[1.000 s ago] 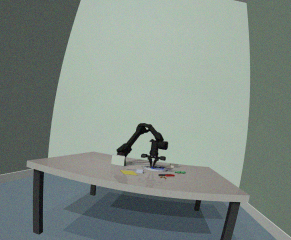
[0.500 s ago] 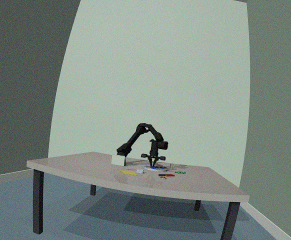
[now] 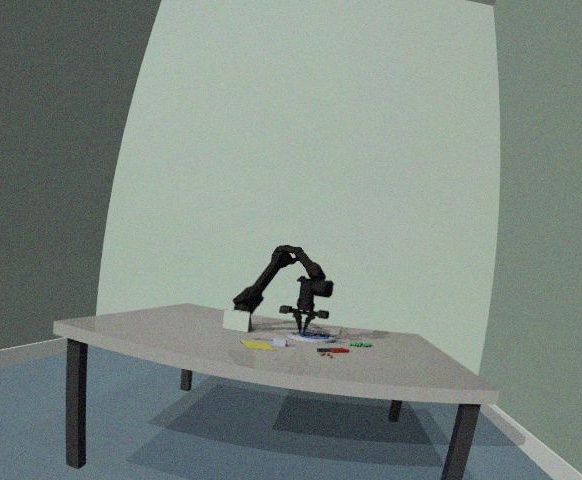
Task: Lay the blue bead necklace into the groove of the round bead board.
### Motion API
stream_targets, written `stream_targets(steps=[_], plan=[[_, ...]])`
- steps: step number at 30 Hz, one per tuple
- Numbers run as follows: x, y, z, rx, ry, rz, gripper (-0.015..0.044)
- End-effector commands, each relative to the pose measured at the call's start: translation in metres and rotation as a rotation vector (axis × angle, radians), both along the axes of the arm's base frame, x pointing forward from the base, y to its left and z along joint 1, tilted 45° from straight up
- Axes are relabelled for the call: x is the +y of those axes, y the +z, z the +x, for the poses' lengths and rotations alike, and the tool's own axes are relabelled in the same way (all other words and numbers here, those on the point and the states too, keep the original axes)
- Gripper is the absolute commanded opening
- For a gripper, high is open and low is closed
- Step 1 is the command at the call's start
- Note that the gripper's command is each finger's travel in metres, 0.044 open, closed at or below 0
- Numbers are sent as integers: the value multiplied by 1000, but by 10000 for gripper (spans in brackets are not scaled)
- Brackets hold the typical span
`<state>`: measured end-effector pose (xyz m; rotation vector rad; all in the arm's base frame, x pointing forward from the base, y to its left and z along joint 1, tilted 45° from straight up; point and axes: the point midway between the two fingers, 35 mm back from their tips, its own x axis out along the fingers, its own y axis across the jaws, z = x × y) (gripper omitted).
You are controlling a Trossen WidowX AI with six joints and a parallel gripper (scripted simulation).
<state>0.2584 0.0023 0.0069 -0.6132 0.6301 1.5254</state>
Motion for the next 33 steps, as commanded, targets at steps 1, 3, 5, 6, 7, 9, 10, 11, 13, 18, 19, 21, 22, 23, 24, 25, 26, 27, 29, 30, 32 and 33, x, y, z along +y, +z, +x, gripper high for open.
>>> stream_targets(steps=[1, 3, 5, 6, 7, 9, 10, 11, 13, 18, 19, 21, 22, 23, 24, 25, 26, 27, 29, 30, 32, 33], plan=[[0, -2, -3, 4, 6, -3, 0], [0, -2, -3, 4, 6, -3, 0], [2, -3, -3, 4, 6, -3, 0], [3, -4, -3, 4, 6, -3, 0], [4, -6, -3, 4, 6, -2, 0], [6, -7, -3, 4, 6, -2, 0], [6, -7, -3, 4, 6, -2, 0], [6, -7, -3, 4, 6, -2, 0], [6, -7, -3, 4, 6, -2, 0], [4, -6, -1, -6, 6, -5, 131], [4, -6, -1, -6, 6, -5, 157], [4, -6, -1, -6, 6, -5, 210], [4, -6, -1, -6, 6, -5, 236], [4, -6, -1, -6, 6, -5, 263], [4, -6, -1, -6, 6, -5, 289], [4, -6, -1, -6, 6, -5, 315], [3, -5, -1, -5, 6, -5, 341], [3, -4, -1, -3, 6, -5, 367], [1, -2, -3, 3, 6, -3, 420], [3, -4, -3, 3, 4, -1, 440], [1, -2, -2, 4, 6, -2, 440], [0, -1, -2, 4, 6, -3, 440]])
